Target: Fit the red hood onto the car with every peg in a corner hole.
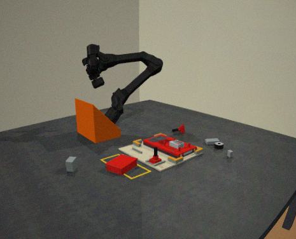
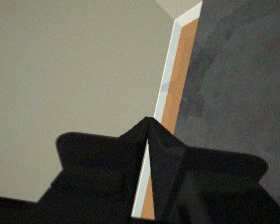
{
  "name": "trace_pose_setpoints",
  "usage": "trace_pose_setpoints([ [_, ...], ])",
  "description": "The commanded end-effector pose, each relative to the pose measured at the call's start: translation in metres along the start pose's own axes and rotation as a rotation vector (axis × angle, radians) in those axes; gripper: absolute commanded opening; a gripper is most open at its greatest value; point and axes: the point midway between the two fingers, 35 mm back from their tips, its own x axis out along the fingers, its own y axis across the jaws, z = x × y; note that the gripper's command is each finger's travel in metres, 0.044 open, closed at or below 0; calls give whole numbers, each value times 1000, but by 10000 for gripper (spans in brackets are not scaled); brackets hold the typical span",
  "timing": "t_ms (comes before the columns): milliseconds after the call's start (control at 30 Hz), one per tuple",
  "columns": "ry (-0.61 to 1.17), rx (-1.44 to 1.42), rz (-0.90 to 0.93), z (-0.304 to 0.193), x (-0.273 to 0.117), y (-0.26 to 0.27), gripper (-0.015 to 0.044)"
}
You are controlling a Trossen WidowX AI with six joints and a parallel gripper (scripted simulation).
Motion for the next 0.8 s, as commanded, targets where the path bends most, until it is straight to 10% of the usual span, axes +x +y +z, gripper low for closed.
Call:
trace_pose_setpoints([
  [0,4,-5,3,-1,0,1,26],
  [533,407,-447,312,-94,-83,45,440],
  [767,583,-651,468,-135,-141,48,440],
])
